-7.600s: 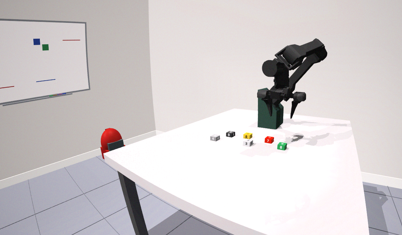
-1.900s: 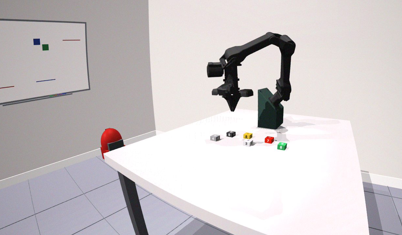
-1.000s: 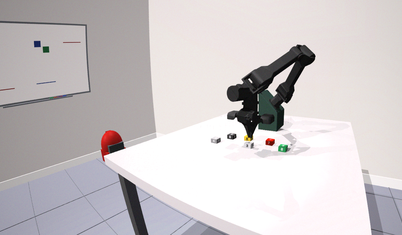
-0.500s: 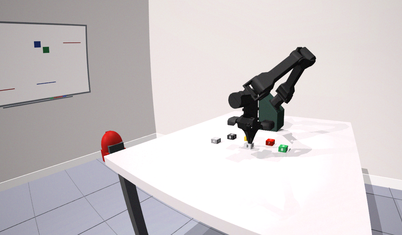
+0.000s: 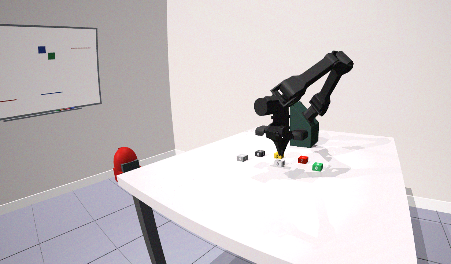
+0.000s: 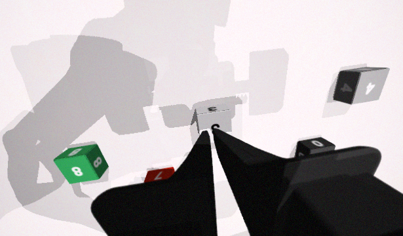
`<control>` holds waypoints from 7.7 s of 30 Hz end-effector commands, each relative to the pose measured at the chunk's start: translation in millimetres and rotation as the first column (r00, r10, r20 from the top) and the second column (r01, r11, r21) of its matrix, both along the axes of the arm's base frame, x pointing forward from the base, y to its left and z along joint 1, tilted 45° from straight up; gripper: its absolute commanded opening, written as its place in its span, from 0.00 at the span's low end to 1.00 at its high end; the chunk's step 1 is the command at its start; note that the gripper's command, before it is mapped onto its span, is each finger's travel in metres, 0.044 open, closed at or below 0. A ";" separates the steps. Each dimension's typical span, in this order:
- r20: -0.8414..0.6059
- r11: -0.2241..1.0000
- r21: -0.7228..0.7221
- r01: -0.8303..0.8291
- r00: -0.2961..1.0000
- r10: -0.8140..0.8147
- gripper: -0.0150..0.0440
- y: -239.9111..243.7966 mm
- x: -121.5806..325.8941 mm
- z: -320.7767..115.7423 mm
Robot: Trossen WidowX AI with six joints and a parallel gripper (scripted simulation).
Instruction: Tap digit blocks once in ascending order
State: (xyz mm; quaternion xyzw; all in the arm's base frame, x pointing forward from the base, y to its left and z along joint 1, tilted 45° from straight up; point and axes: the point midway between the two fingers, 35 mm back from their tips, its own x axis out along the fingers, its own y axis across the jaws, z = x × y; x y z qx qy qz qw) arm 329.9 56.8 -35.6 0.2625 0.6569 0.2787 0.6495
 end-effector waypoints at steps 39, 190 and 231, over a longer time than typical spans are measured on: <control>0.016 1.000 -0.015 -0.009 1.000 0.010 0.29 -122.4 10.1 -111.9; 0.007 1.000 -0.003 -0.010 1.000 0.010 0.29 33.5 -85.2 40.0; 0.006 1.000 -0.007 -0.009 1.000 0.009 0.29 -22.3 -82.8 95.0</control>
